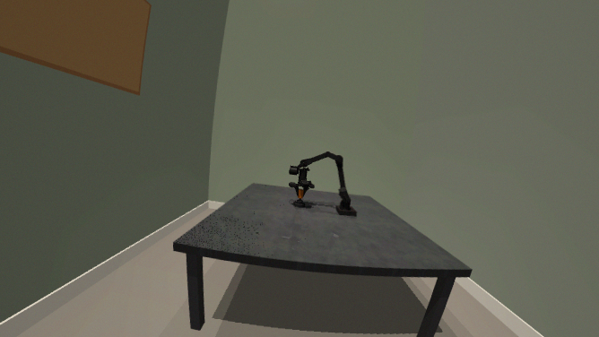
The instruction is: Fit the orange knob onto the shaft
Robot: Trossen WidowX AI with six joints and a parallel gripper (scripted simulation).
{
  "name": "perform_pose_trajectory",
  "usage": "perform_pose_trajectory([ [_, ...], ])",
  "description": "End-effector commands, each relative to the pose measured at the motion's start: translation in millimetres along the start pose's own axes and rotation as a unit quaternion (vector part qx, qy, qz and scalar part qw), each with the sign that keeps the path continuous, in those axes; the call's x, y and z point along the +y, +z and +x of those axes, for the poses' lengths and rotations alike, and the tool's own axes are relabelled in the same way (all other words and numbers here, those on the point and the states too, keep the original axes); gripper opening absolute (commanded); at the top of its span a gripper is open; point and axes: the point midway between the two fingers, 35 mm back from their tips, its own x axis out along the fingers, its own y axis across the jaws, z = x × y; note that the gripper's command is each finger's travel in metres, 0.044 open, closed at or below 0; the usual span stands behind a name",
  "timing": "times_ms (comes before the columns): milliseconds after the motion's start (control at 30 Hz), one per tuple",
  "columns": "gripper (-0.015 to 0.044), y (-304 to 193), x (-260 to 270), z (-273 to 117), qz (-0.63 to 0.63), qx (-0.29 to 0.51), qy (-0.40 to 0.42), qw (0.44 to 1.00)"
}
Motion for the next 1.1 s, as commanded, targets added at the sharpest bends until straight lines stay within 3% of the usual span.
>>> perform_pose_trajectory([
  [0,0.0000,0.7,-1.4,0.4,-0.050,0.001,0.000,0.999],
  [1067,0.0000,0.5,-0.8,4.7,-0.050,0.001,0.000,0.999],
])
